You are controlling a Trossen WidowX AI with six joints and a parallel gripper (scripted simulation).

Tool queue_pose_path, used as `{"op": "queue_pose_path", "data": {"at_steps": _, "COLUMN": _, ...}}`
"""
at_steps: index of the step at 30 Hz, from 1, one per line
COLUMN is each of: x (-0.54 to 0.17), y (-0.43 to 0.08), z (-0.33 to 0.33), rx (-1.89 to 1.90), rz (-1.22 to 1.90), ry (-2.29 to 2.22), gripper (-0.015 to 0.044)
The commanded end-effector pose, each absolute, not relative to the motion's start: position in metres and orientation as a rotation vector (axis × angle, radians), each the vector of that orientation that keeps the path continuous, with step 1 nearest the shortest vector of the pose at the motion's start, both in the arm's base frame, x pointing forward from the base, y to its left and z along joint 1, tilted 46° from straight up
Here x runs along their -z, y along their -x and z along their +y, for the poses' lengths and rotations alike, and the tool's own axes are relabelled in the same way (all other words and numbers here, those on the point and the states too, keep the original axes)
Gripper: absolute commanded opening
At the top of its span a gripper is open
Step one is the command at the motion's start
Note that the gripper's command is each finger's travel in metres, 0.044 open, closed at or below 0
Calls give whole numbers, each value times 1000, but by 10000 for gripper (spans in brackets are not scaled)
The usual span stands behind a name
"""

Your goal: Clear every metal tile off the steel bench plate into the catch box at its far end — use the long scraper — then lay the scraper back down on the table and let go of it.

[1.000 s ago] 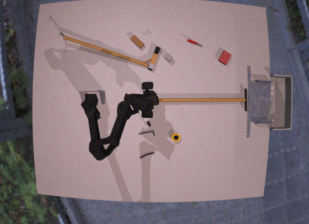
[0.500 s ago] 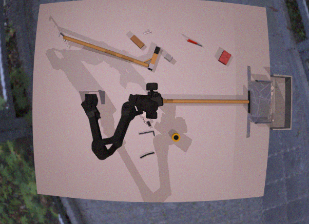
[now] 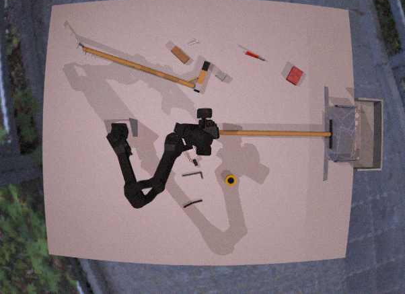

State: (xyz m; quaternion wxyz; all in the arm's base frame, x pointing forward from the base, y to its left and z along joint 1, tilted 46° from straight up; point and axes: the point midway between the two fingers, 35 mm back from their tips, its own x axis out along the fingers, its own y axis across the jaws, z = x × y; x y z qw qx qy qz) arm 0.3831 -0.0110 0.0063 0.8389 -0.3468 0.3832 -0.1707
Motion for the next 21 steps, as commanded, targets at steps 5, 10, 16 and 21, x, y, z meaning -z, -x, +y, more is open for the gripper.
{"op": "queue_pose_path", "data": {"at_steps": 5, "x": -9, "y": -401, "z": -8, "rx": 358, "rz": 799, "ry": 731, "gripper": 0}}
{"op": "queue_pose_path", "data": {"at_steps": 10, "x": -8, "y": -409, "z": -7, "rx": 358, "rz": 798, "ry": 731, "gripper": 0}}
{"op": "queue_pose_path", "data": {"at_steps": 16, "x": -7, "y": -418, "z": -5, "rx": 359, "rz": 797, "ry": 730, "gripper": 0}}
{"op": "queue_pose_path", "data": {"at_steps": 21, "x": -7, "y": -423, "z": -4, "rx": 359, "rz": 797, "ry": 730, "gripper": 0}}
